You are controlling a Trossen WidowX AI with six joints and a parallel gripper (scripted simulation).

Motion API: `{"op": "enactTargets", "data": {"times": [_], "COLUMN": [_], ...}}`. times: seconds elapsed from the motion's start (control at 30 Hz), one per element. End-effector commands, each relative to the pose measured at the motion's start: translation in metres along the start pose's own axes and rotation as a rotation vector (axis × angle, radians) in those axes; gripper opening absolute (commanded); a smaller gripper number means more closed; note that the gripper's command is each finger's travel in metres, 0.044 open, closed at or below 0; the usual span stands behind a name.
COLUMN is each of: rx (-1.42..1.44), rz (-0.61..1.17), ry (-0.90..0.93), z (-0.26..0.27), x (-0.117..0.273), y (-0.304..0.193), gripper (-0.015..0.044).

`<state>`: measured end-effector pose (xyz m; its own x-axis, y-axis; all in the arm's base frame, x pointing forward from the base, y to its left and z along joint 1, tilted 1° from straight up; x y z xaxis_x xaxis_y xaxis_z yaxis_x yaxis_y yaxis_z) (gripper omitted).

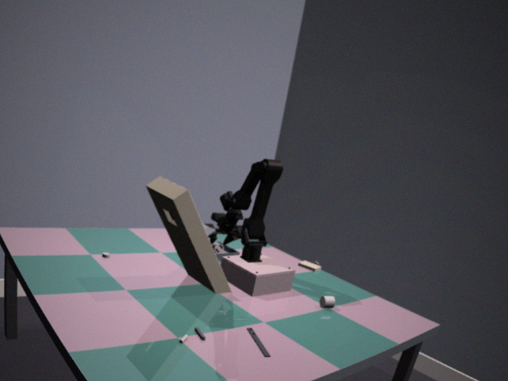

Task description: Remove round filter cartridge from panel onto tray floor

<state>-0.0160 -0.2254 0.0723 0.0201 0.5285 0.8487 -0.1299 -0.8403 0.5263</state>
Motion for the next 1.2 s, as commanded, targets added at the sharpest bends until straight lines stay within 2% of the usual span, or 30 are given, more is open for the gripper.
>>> {"op": "enactTargets", "data": {"times": [0.0, 0.03, 0.2, 0.33, 0.4, 0.47, 0.5, 1.17], "rx": [0.0, 0.0, 0.0, 0.0, 0.0, 0.0, -0.004, -0.004], "rz": [-0.002, -0.002, -0.002, -0.001, -0.001, -0.001, -0.008, -0.008], "ry": [0.0, 0.0, 0.0, 0.0, 0.0, 0.0, -0.003, -0.003], "z": [0.0, 0.0, 0.0, 0.002, 0.002, 0.002, 0.002, 0.002], "x": [0.0, 0.0, 0.007, 0.052, 0.061, 0.061, 0.047, 0.047], "y": [0.001, 0.001, 0.006, 0.032, 0.036, 0.036, 0.031, 0.031], "gripper": [0.042, 0.044, 0.044, 0.044, 0.044, 0.044, 0.044, 0.044]}}
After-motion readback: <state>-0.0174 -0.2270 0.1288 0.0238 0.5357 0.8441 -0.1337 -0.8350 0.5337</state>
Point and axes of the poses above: the point midway between the two fingers, 35 mm back from their tips, its own x axis back along the fingers, its own z axis across the jaws, y = z × x, the point moved 8 cm from there along x, back along the fingers, and after that the axes turned 4 degrees about -x, right-handed, at the moved point
